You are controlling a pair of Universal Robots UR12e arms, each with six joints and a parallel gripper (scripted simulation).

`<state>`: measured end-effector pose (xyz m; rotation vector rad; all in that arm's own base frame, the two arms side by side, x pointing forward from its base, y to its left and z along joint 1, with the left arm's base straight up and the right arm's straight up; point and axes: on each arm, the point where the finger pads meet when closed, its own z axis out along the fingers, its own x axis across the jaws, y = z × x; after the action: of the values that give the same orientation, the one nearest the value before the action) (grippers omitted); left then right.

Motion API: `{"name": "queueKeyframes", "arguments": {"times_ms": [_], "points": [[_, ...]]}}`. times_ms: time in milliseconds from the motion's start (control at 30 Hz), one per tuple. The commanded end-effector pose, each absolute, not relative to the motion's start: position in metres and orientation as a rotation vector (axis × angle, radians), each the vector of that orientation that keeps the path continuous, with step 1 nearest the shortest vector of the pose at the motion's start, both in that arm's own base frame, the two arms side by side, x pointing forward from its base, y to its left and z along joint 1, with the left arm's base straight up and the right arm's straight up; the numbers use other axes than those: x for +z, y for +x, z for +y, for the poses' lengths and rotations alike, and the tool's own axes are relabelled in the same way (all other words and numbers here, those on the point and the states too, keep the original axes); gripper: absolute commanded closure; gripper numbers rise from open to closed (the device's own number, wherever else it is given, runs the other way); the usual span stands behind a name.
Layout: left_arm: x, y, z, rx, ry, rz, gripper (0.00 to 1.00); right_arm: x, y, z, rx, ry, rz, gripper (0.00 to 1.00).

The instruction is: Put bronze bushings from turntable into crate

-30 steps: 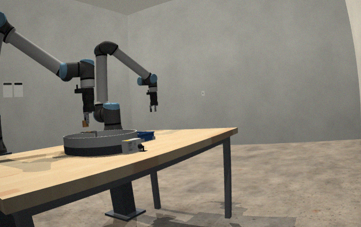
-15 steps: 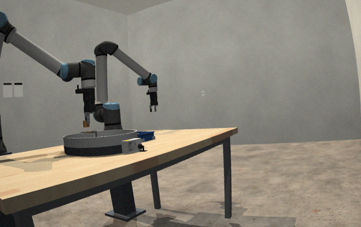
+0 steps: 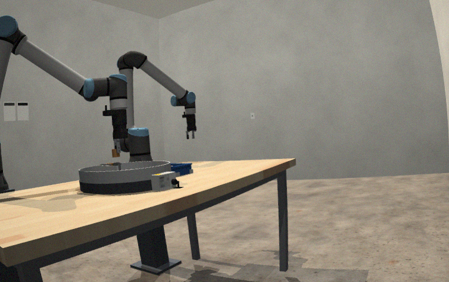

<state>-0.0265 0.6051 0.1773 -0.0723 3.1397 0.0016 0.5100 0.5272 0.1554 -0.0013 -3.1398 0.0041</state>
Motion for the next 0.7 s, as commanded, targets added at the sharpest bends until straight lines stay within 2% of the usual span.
{"name": "queueKeyframes", "arguments": {"times_ms": [0,667], "points": [[0.177,-0.028,0.603,0.000,-0.074,3.141,0.00,0.158,0.518,0.576,-0.002,0.000,-3.141,1.00],[0.177,-0.028,0.603,0.000,-0.074,3.141,0.00,0.158,0.540,0.713,-0.003,0.000,-3.141,1.00]]}}
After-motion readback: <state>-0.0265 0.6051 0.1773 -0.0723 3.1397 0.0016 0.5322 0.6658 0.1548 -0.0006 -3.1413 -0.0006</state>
